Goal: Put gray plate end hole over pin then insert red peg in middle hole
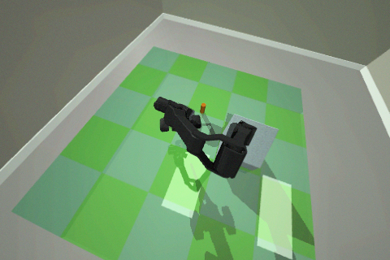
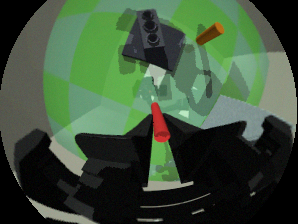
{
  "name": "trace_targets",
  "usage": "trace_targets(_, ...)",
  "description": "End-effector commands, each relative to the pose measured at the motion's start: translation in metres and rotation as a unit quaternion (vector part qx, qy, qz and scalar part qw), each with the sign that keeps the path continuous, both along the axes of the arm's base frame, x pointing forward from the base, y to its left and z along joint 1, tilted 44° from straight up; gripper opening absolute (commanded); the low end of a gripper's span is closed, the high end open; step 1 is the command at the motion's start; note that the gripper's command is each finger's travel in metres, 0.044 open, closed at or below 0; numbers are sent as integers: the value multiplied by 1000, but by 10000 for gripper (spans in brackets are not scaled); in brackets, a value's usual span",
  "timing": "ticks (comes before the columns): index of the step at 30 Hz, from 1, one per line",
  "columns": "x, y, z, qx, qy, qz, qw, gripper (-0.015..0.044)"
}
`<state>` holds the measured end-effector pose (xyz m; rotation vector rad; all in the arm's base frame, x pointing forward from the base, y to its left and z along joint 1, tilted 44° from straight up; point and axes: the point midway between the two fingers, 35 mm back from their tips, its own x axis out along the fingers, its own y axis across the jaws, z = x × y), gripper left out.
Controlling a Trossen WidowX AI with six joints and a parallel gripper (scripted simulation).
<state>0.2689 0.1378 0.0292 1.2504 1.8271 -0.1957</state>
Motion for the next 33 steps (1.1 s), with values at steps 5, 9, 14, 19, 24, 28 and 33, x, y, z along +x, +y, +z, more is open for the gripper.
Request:
trace_targets(5,21,-12,-12,-3,-3,1,1000,0)
trace_targets(9,29,-19,-18,-5,-1,-1,1000,0)
trace_targets(14,37,-28,-28,-11,6,-7,1000,0)
trace_targets(19,46,-37,-37,-13,9,-9,1000,0)
trace_targets(24,56,-45,-46,-10,6,-7,1000,0)
trace_targets(28,63,-52,-54,-7,5,-5,1000,0)
trace_targets(33,72,-61,-64,-4,2,-3,1000,0)
